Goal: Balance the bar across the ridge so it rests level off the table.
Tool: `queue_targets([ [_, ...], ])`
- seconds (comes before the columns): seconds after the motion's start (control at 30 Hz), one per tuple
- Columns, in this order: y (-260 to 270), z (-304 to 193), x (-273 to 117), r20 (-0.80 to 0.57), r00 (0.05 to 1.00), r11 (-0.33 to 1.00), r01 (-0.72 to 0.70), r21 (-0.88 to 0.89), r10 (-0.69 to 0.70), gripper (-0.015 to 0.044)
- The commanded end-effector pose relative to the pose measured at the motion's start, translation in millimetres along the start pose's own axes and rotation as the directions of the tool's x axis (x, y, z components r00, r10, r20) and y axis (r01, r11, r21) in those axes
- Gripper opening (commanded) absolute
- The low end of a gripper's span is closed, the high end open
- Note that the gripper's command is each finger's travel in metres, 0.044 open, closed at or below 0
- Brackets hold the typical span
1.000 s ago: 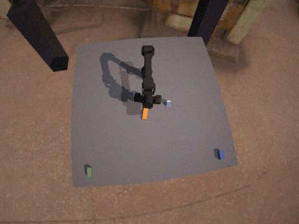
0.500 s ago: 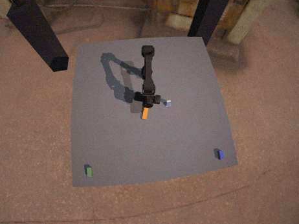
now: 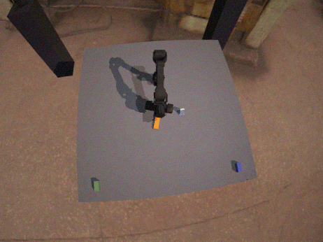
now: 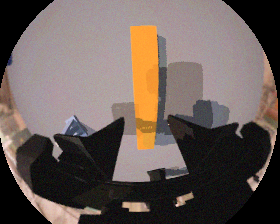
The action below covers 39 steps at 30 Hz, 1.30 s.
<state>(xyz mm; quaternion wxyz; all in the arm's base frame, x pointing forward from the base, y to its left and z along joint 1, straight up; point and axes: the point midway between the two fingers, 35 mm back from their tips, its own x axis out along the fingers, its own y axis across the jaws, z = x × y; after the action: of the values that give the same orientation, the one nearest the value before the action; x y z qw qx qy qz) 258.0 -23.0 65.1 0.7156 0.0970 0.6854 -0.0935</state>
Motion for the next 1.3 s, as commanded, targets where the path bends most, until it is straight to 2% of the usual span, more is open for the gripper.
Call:
queue_targets([
  [0.0,-0.8,-2.4,9.9,-0.017,1.000,1.000,0.006,0.005,-0.006,0.0315],
  [0.77,-0.9,-2.9,18.8,-0.018,1.000,1.000,0.006,0.005,-0.006,0.0315],
  [0.97,-0.5,-2.7,17.1,-0.013,1.000,1.000,0.002,0.000,-0.002,0.0158],
  [1.2,-0.5,-2.7,17.1,-0.013,1.000,1.000,0.002,0.000,-0.002,0.0111],
  [1.27,-0.5,-2.3,15.5,-0.013,1.000,1.000,0.002,0.000,-0.002,0.0058],
])
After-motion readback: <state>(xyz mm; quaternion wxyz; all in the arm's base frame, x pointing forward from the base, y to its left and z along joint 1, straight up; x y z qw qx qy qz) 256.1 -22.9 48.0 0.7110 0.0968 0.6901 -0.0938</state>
